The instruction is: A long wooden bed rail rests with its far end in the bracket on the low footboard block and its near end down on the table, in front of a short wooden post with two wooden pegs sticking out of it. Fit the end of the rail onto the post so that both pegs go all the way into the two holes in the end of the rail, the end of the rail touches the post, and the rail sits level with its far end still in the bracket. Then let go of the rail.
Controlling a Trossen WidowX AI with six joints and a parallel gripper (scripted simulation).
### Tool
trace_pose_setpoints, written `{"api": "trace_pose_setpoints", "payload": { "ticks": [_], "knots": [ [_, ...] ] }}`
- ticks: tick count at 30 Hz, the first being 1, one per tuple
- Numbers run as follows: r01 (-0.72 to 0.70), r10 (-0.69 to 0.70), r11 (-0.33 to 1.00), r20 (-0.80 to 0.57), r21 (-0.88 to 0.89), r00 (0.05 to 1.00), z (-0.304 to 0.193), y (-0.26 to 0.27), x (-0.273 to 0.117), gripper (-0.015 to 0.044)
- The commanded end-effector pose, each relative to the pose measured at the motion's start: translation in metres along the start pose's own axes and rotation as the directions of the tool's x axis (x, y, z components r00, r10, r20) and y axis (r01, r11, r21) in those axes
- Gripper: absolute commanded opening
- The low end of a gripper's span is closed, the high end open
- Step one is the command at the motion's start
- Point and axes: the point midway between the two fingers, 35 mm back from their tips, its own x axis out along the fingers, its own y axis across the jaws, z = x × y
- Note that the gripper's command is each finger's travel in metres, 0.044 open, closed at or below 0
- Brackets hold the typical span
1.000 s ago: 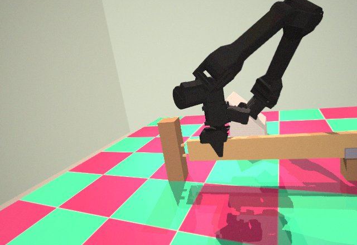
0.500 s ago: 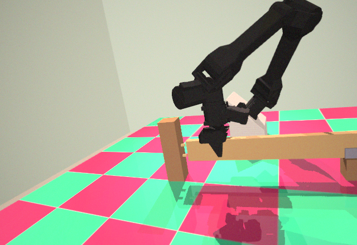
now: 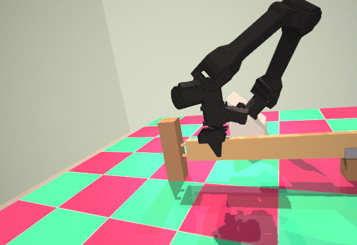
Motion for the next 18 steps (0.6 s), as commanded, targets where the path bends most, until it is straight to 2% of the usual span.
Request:
{"api": "trace_pose_setpoints", "payload": {
  "ticks": [1,18],
  "knots": [
    [0.004,-0.004,1.0,-0.007,0.0,1.0,-0.0028,-0.0001,-0.0021,0.0],
    [0.004,-0.004,1.0,-0.007,0.0,1.0,-0.0056,-0.0001,-0.0022,0.0]
  ]
}}
